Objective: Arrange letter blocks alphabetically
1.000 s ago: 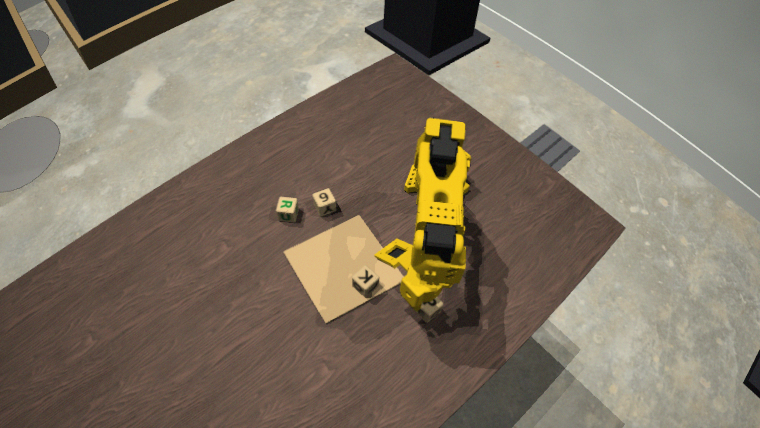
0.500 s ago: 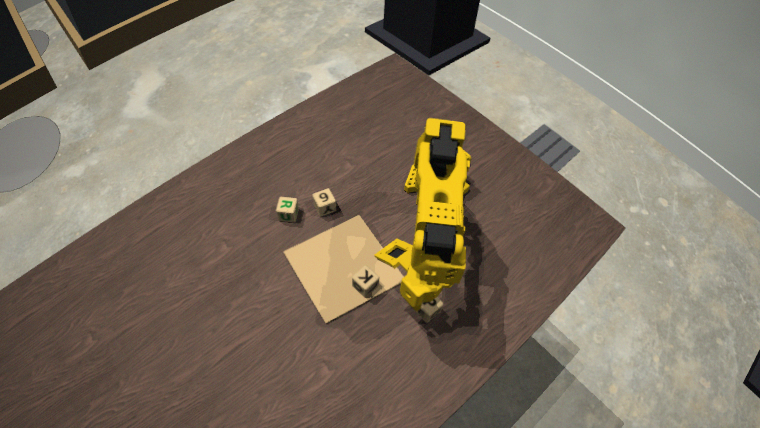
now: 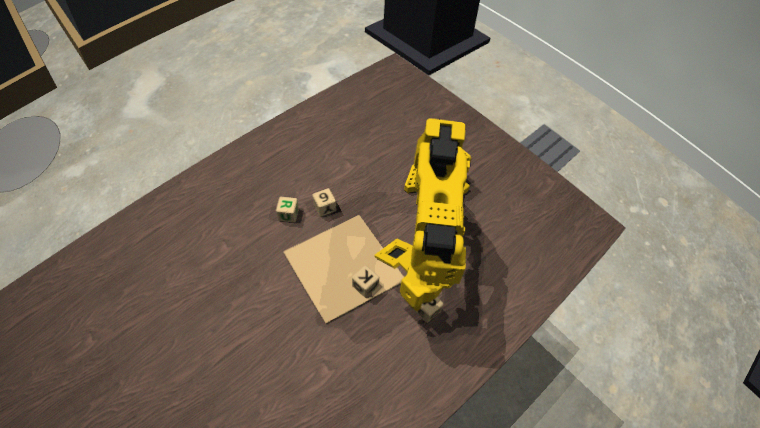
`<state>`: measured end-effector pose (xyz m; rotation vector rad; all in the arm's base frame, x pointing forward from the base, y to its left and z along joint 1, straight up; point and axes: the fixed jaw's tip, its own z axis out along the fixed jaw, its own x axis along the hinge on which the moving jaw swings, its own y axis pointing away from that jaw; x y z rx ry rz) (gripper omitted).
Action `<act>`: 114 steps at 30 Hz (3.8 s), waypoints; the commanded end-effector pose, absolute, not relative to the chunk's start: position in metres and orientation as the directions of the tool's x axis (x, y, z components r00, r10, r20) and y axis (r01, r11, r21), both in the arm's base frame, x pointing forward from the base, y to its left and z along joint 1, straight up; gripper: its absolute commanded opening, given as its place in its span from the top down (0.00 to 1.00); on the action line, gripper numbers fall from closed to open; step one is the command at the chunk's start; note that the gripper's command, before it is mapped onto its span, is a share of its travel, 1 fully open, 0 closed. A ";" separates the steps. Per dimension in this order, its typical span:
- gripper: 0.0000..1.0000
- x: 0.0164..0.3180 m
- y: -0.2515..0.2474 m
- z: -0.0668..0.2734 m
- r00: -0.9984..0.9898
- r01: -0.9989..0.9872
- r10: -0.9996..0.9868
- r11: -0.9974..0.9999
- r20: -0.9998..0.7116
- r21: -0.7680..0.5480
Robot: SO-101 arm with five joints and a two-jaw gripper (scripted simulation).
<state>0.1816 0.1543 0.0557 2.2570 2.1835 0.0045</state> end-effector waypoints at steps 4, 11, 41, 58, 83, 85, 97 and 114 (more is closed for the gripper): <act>0.65 0.188 0.162 0.079 0.017 0.996 0.997 -0.024 0.078 0.083; 0.65 0.188 0.163 0.077 0.017 0.996 0.997 -0.024 0.078 0.083; 0.65 0.191 0.166 0.044 0.017 0.996 0.997 -0.024 0.078 0.083; 0.65 0.191 0.166 0.039 0.017 0.996 0.997 -0.024 0.078 0.083; 0.67 0.190 0.166 0.039 0.017 0.996 0.997 -0.024 0.079 0.083; 0.68 0.190 0.166 0.039 0.017 0.996 0.997 -0.024 0.079 0.083; 0.75 0.186 0.166 0.038 0.017 0.996 0.997 -0.024 0.080 0.082; 0.84 0.181 0.166 0.038 0.017 0.996 0.997 -0.024 0.081 0.081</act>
